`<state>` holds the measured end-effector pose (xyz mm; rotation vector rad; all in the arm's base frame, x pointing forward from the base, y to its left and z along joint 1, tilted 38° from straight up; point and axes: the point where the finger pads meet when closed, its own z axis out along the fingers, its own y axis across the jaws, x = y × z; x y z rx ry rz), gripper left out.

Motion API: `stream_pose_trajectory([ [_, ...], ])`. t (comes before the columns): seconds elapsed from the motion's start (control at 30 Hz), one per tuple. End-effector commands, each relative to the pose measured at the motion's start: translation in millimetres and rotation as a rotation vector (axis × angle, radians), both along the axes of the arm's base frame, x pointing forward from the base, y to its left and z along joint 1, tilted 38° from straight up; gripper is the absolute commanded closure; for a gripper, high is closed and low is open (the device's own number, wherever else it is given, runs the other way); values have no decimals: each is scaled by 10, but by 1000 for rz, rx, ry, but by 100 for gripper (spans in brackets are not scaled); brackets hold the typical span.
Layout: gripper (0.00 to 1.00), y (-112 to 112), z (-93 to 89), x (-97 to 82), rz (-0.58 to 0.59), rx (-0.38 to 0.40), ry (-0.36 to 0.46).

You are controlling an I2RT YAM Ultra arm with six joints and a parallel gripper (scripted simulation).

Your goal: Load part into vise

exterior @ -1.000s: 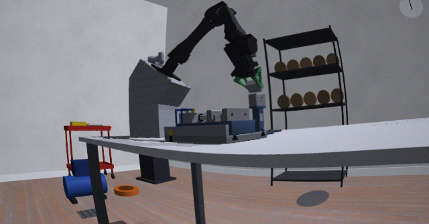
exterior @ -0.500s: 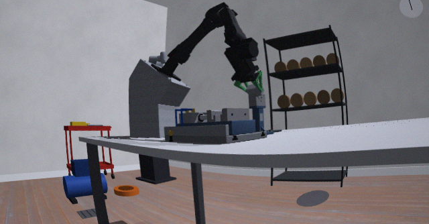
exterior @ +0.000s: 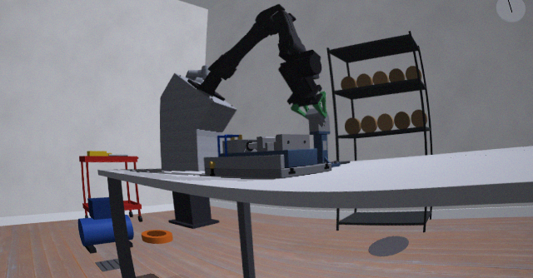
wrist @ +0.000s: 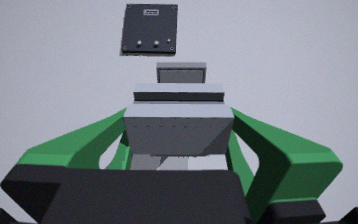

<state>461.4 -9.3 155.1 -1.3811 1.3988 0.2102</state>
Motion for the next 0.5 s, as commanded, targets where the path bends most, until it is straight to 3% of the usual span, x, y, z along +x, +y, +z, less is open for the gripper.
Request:
stream_pose_trajectory([
  [0.0,100,68,101,-8,20,27,-27],
  [0.13,100,33,-11,13,12,35,-6],
  [0.27,100,54,87,16,16,25,-32],
  [0.47,100,58,-7,33,17,32,-13],
])
